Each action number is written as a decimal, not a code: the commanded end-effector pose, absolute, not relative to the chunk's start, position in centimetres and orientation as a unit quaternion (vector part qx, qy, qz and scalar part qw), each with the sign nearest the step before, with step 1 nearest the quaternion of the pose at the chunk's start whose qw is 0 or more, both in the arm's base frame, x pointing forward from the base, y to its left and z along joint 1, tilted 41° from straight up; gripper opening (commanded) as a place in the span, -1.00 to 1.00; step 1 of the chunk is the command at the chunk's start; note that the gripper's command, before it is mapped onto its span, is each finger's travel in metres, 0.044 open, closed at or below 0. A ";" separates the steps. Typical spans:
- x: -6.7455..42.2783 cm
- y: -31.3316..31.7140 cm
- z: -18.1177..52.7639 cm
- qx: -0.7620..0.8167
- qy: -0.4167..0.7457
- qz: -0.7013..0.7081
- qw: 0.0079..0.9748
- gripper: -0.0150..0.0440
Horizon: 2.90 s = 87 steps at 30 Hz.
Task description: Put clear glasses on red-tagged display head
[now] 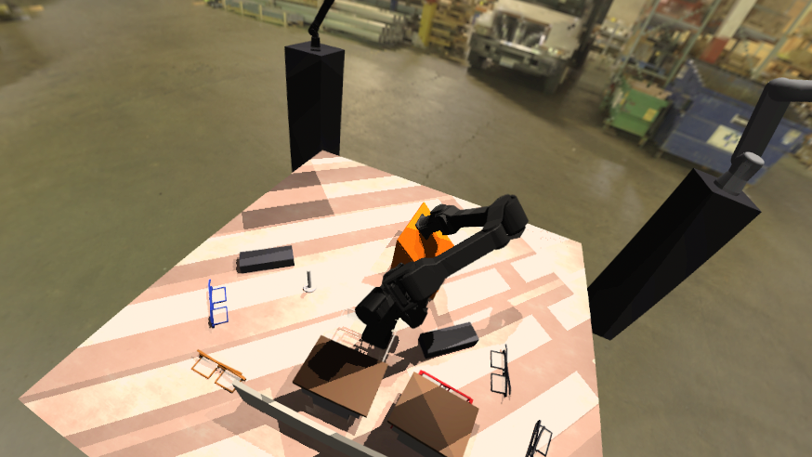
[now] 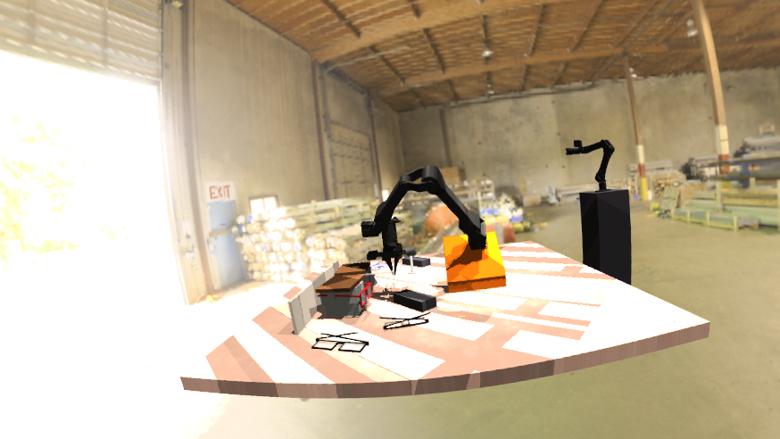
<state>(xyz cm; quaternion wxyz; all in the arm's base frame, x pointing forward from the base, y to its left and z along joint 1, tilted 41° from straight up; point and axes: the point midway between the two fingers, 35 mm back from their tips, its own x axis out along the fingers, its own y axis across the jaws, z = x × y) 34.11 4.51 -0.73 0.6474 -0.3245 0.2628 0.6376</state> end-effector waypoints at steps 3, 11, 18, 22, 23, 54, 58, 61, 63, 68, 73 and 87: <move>34.9 4.6 -0.8 -0.319 0.264 0.638 0.649 -0.49; 36.1 4.6 -0.7 -0.319 0.264 0.638 0.649 -0.49; 37.3 4.7 -0.6 -0.319 0.263 0.638 0.650 -0.49; 37.9 4.7 -0.5 -0.320 0.263 0.638 0.650 -0.49; 38.1 4.7 -0.5 -0.320 0.263 0.638 0.650 -0.49; 41.2 4.9 -0.3 -0.320 0.262 0.637 0.650 -0.49; 41.2 4.9 -0.4 -0.320 0.262 0.637 0.650 -0.49; 41.2 4.9 -0.4 -0.320 0.262 0.637 0.650 -0.49; 41.2 5.0 -0.4 -0.320 0.262 0.637 0.650 -0.49; 41.2 5.2 -0.6 -0.320 0.262 0.637 0.650 -0.49; 41.2 5.3 -0.7 -0.320 0.262 0.637 0.650 -0.49; 41.2 4.6 0.0 -0.324 0.263 0.638 0.648 -0.13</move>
